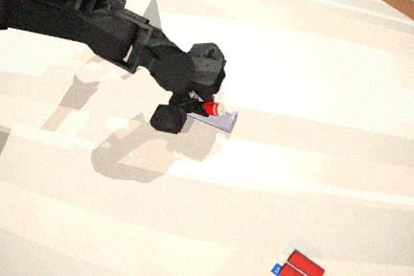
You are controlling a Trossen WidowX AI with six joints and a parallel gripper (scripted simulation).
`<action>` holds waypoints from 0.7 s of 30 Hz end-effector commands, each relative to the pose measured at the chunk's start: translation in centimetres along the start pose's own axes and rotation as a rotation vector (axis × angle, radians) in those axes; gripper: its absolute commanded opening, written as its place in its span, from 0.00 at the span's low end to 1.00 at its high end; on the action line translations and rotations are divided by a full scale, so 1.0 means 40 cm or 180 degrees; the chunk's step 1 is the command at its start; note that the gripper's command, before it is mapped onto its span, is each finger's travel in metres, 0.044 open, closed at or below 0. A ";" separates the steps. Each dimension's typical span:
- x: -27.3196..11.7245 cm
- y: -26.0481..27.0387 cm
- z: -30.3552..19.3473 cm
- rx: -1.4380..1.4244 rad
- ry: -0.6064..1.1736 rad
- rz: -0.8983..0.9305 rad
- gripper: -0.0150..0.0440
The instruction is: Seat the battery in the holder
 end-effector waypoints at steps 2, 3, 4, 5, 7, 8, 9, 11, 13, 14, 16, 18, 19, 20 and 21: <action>0.001 0.002 -0.008 -0.0020 0.0056 0.0009 0.40; 0.001 0.002 -0.008 -0.0020 0.0057 0.0009 0.40; 0.001 0.002 -0.008 -0.0020 0.0058 0.0010 0.40; 0.001 0.002 -0.008 -0.0020 0.0058 0.0010 0.40; 0.002 0.002 -0.006 -0.0016 0.0068 0.0012 0.40; 0.002 0.002 -0.005 -0.0012 0.0081 0.0015 0.40; 0.004 0.002 -0.003 -0.0008 0.0096 0.0019 0.40; 0.006 0.002 0.001 0.0001 0.0128 0.0027 0.40; 0.007 0.003 0.003 0.0020 0.0158 0.0029 0.40; 0.007 0.004 0.005 0.0029 0.0172 0.0030 0.40; 0.009 0.003 0.008 0.0037 0.0205 0.0037 0.40; 0.011 0.003 0.012 0.0045 0.0237 0.0042 0.40; 0.013 0.003 0.014 0.0050 0.0252 0.0045 0.40; 0.014 0.003 0.016 0.0055 0.0267 0.0048 0.40; 0.015 0.003 0.018 0.0060 0.0283 0.0050 0.40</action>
Point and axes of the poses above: the point midway between the two fingers, 35 mm back from their tips, its own x axis out along the fingers, its own y axis across the jaws, z = x × y, the point moved 10 cm from there along -x, back along the fingers, and after that the axes turned 4 degrees about x, right-handed, at the moved point
